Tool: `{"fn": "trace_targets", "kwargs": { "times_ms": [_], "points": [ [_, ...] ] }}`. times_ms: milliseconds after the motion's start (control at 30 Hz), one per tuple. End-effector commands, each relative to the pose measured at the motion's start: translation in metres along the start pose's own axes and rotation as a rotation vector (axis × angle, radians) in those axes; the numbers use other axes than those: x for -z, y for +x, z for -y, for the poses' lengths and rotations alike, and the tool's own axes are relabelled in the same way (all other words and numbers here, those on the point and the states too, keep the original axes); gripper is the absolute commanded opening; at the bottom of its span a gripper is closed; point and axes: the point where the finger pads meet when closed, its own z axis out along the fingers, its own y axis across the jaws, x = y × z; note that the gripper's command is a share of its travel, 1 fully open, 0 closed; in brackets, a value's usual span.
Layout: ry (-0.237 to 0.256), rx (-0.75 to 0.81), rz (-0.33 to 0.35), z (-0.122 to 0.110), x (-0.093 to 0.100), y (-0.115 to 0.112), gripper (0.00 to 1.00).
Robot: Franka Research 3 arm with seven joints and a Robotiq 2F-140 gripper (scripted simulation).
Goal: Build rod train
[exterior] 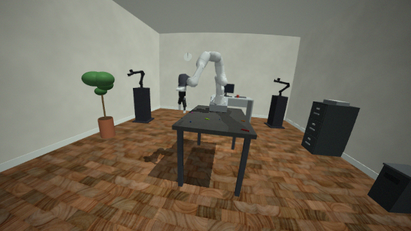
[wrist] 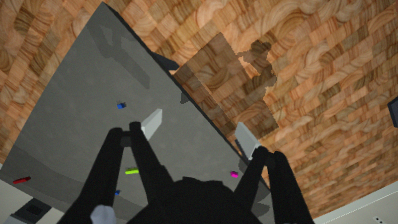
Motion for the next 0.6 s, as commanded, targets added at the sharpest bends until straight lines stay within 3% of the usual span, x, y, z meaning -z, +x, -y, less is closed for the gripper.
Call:
{"fn": "trace_targets", "kwargs": {
  "times_ms": [0, 567],
  "points": [
    [0.015, 0.167, -0.004, 0.004, 0.000, 0.002, 1.00],
    [0.015, 0.465, -0.010, 0.024, 0.001, 0.007, 1.00]
  ]
}}
